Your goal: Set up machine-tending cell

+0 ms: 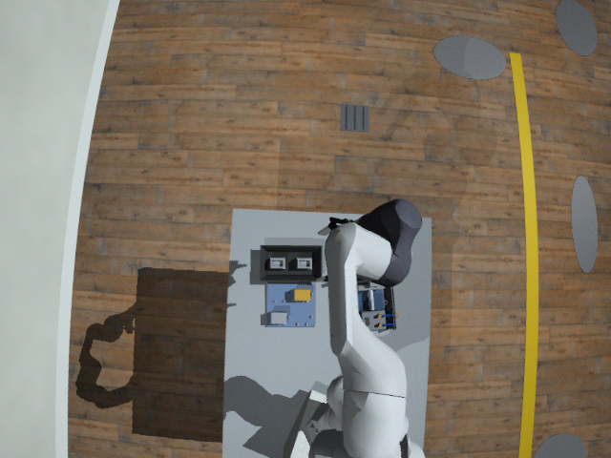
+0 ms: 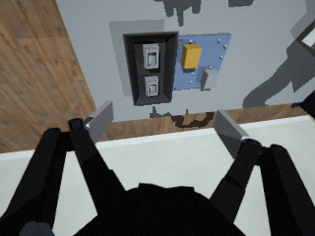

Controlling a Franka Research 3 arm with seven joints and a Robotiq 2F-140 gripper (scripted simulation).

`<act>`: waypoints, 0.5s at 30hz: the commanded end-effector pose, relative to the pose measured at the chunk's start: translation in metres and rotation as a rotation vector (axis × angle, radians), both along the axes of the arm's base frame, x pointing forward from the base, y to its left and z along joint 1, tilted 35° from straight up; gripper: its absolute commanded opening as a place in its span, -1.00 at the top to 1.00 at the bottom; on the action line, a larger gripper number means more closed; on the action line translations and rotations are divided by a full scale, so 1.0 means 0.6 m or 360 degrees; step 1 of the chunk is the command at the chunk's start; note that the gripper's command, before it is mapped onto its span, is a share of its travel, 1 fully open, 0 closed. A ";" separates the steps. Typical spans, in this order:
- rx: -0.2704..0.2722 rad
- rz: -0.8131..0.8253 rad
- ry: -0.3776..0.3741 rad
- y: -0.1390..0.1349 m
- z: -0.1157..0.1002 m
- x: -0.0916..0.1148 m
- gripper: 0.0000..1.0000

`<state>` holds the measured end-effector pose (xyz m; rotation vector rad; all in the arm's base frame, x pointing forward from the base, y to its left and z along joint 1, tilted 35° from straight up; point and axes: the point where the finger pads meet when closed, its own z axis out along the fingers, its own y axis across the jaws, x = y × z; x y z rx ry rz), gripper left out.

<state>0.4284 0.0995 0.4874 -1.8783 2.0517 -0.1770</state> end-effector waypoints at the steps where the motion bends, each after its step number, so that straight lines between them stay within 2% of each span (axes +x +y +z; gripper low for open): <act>1: -0.0004 -0.0035 -0.0018 0.047 -0.013 -0.005 -1.00; 2: -0.0004 -0.0035 -0.0018 0.047 -0.013 -0.005 -1.00; 3: -0.0055 -0.0004 -0.0023 0.092 -0.037 -0.021 -1.00; 8: -0.0156 0.0040 -0.0035 0.161 -0.088 -0.053 -1.00; 15: -0.0357 0.0073 -0.0083 0.239 -0.193 -0.112 -1.00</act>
